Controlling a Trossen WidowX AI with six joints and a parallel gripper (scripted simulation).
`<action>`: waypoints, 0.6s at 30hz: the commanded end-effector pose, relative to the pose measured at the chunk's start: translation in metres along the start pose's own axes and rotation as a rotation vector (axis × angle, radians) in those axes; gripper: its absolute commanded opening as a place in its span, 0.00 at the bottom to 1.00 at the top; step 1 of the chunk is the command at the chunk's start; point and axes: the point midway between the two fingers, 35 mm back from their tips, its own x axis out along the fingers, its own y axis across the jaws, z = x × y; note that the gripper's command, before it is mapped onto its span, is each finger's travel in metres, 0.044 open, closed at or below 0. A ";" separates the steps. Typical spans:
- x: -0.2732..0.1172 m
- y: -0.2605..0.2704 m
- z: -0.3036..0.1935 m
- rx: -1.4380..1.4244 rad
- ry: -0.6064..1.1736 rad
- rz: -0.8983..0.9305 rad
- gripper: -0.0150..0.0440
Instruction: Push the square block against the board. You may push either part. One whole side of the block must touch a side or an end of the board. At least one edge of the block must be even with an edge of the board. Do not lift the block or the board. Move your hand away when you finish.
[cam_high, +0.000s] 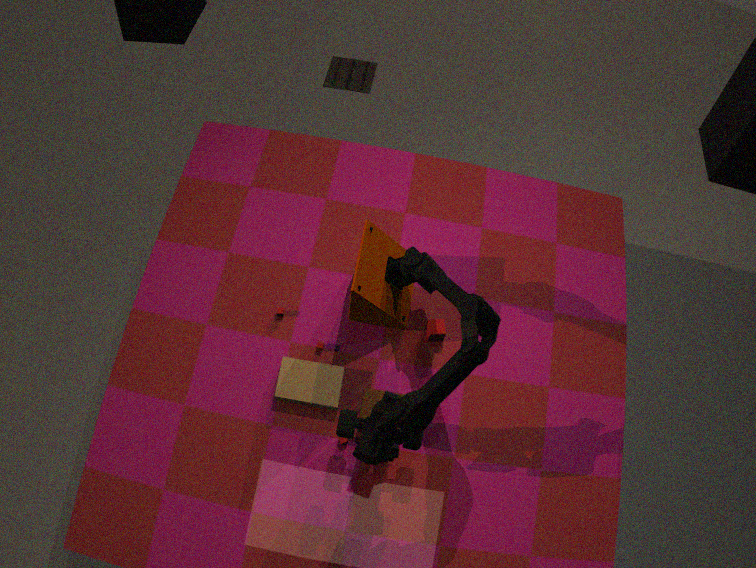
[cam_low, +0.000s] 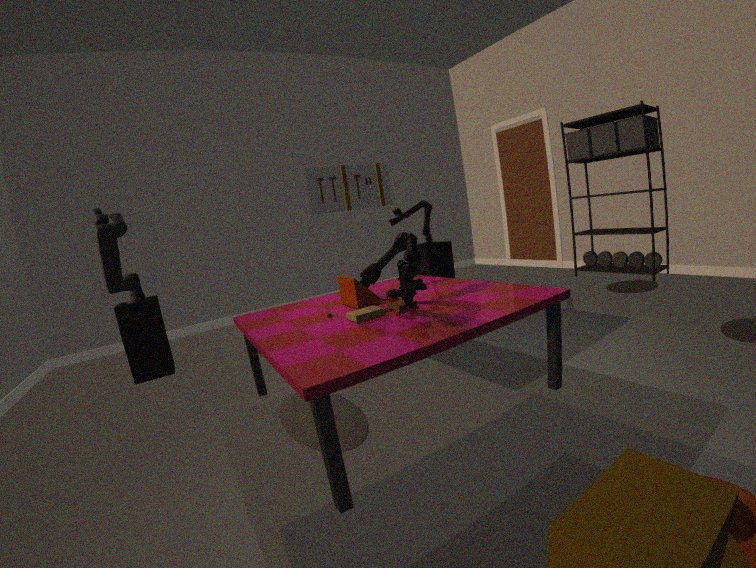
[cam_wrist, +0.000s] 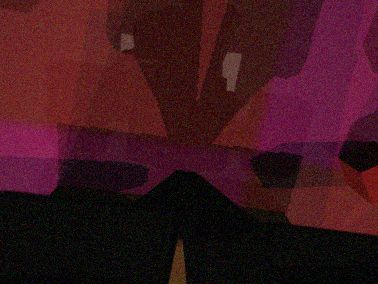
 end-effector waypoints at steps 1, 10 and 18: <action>0.001 0.002 -0.008 -0.003 0.004 0.004 0.25; 0.001 0.001 -0.022 -0.002 0.005 0.004 0.25; 0.001 0.001 -0.034 -0.002 0.005 0.004 0.25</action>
